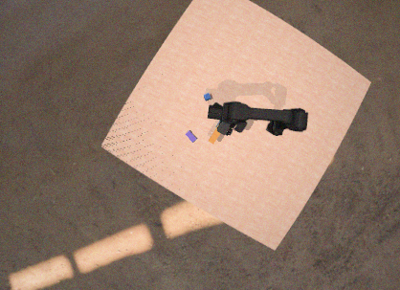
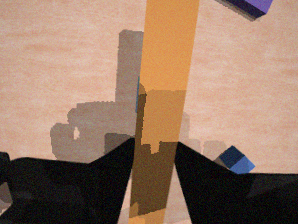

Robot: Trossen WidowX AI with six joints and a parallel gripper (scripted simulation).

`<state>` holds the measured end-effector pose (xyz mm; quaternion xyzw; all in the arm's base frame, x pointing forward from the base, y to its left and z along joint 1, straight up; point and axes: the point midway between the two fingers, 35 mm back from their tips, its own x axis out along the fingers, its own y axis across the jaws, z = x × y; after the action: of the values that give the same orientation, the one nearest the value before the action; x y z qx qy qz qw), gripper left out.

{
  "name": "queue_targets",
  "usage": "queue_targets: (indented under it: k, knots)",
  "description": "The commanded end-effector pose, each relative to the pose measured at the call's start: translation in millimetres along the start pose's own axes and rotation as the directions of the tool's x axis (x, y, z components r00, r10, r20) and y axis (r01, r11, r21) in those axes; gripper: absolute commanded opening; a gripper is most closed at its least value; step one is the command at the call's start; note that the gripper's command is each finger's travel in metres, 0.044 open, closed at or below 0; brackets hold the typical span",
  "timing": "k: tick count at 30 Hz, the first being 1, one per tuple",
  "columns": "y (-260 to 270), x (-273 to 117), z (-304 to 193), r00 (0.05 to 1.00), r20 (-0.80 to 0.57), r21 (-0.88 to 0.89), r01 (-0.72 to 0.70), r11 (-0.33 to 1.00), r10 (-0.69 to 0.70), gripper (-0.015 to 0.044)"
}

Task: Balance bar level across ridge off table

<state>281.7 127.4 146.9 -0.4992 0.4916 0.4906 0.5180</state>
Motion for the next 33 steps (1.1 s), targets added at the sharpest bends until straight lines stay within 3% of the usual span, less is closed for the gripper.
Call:
queue_targets:
  k: [1, 33]
  knots:
    - [1, 7, -1, 1.0, -0.004, 0.002, -0.005, 1.0, 0.005, 0.0]
    - [2, 20, -2, 1.0, -0.004, 0.001, -0.005, 1.0, 0.005, 0.0]
